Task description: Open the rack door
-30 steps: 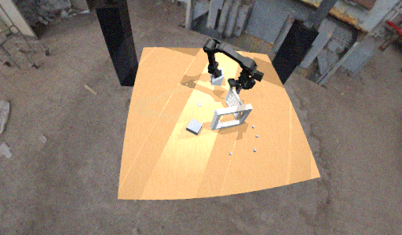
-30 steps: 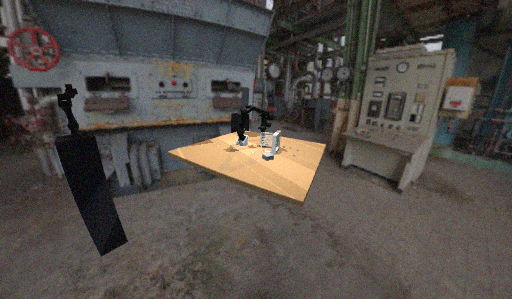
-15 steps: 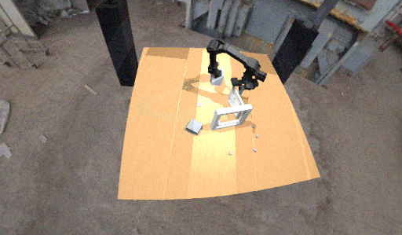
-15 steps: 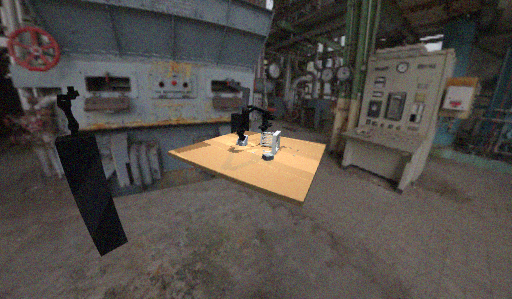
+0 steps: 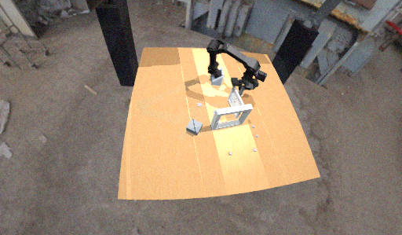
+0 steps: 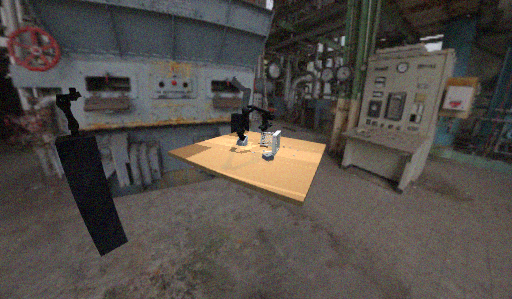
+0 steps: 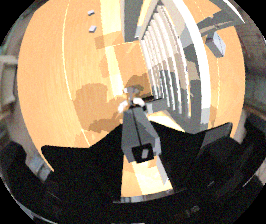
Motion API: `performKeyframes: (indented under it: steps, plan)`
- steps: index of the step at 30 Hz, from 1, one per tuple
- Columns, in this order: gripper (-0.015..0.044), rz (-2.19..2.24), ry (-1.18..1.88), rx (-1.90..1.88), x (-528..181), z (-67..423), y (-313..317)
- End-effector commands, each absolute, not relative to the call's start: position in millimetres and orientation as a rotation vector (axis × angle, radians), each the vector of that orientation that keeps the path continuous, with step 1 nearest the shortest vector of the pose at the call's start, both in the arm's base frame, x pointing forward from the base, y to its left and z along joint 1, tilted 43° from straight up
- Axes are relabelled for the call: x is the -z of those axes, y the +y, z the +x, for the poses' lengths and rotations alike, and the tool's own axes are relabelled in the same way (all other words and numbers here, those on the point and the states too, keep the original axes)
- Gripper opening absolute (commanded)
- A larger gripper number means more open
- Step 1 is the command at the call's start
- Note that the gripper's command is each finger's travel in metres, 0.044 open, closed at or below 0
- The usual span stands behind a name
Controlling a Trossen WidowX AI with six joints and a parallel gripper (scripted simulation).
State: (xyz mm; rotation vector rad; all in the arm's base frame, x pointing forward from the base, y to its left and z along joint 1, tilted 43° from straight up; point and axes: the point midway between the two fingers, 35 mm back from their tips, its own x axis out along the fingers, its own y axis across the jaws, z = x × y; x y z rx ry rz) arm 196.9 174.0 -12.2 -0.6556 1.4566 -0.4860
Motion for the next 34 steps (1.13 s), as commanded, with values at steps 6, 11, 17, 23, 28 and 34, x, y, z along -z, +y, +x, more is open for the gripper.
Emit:
performKeyframes:
  steps: [6, 11, 17, 23, 28, 34]
  plan:
    - [0.0293, -0.643, 1.453, 0.493, 11.9, 197.1, 175.2]
    - [0.0293, -0.643, 1.454, 0.492, 7.7, 197.2, 179.7]
    - [0.0293, -0.643, 1.454, 0.492, 2.3, 197.1, 185.2]
    - [0.0293, -0.643, 1.455, 0.491, -3.2, 196.8, 190.5]
    - [0.0293, -0.644, 1.455, 0.491, -7.8, 196.5, 194.9]
    - [0.0293, -0.644, 1.455, 0.49, -13.5, 196.0, 200.0]
